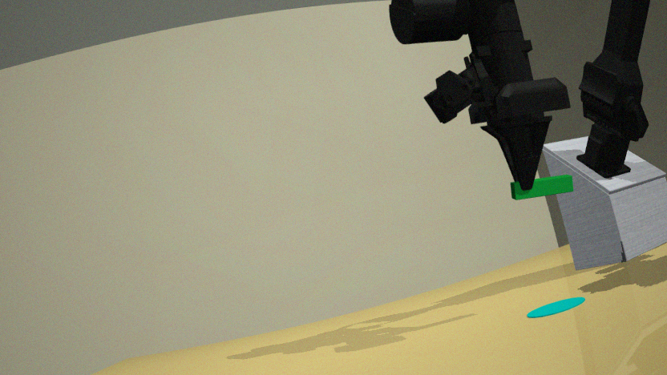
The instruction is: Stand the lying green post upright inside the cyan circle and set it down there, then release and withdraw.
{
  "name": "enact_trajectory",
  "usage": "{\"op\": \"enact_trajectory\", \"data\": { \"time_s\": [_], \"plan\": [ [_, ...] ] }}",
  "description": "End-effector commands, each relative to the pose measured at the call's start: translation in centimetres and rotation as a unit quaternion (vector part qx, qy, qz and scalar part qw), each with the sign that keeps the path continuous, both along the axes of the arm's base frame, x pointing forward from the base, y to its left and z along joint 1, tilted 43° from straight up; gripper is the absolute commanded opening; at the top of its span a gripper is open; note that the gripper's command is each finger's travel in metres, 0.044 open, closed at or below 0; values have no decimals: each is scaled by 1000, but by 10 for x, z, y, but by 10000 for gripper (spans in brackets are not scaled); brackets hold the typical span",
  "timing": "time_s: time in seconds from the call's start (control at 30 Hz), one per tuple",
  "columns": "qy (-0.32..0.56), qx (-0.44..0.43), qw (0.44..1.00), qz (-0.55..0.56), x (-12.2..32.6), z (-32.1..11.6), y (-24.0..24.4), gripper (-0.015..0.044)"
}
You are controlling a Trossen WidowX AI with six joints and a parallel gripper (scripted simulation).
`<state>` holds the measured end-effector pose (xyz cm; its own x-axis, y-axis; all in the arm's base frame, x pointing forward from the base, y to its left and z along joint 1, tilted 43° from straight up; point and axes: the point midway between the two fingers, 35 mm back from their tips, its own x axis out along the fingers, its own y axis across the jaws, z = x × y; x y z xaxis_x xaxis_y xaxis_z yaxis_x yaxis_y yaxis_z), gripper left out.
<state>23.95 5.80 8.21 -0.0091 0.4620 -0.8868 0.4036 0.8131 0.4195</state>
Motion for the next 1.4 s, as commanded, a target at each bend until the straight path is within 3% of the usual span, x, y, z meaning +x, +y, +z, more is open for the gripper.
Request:
{"op": "enact_trajectory", "data": {
  "time_s": [0.0,1.37],
  "plan": [
    [0,-13,1000,1,-3,-3,1,23],
    [-49,-138,989,-15,-8,-20,2,23]
  ]
}}
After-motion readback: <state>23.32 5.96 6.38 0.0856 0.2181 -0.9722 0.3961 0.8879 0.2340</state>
